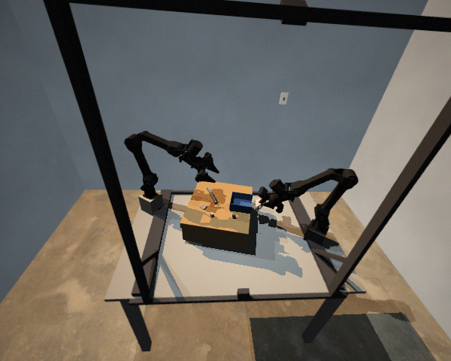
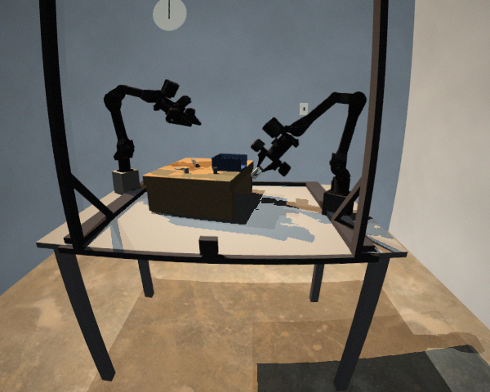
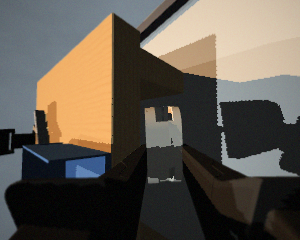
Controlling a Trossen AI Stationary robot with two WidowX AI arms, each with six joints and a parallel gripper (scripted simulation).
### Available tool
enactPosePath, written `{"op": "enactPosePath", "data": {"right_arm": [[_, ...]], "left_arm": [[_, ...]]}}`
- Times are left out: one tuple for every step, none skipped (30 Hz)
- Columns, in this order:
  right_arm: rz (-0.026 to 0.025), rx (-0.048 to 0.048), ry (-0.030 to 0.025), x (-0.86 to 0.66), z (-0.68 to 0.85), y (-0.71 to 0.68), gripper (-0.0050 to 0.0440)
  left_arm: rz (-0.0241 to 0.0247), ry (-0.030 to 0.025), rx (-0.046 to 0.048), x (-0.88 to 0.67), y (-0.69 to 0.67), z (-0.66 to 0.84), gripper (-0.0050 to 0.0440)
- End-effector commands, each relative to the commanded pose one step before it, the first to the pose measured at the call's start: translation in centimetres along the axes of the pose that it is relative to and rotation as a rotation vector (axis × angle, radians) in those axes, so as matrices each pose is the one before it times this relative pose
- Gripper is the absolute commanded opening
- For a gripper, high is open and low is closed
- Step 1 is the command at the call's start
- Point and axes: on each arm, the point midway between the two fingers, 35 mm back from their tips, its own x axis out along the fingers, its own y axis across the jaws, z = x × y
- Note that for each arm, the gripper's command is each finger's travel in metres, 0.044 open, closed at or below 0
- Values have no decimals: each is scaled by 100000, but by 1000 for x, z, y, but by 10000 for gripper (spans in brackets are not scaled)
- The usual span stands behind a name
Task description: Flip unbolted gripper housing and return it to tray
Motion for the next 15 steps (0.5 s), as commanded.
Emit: {"op": "enactPosePath", "data": {"right_arm": [[1065,638,724,-247,-99,859,113],[-284,-72,76,-2,-25,-8,113],[-311,-78,83,-2,-28,-9,113],[-338,-85,90,-2,-30,-10,113],[-365,-92,97,-3,-32,-11,113],[-392,-99,103,-3,-34,-12,113],[-419,-106,109,-4,-37,-13,113],[-446,-113,116,-5,-39,-14,113],[-473,-120,122,-5,-41,-15,113],[-500,-127,127,-6,-43,-16,113],[-527,-134,133,-7,-45,-17,113],[-554,-142,139,-8,-47,-18,113],[0,0,0,0,0,0,113],[0,0,0,0,0,0,113],[-582,-149,144,-9,-49,-19,113]], "left_arm": [[-254,-2419,541,-495,-18,749,435],[0,0,0,0,0,0,435],[0,0,0,0,0,0,435],[0,0,0,0,0,0,435],[0,0,0,0,0,0,435],[0,0,0,0,0,0,435],[0,0,0,0,0,0,435],[0,0,0,0,0,0,435],[0,0,0,0,0,0,435],[0,0,0,0,0,0,435],[0,0,0,0,0,0,435],[0,0,0,0,0,0,435],[0,0,0,0,0,0,435],[0,0,0,0,0,0,435],[0,0,0,0,0,0,435]]}}
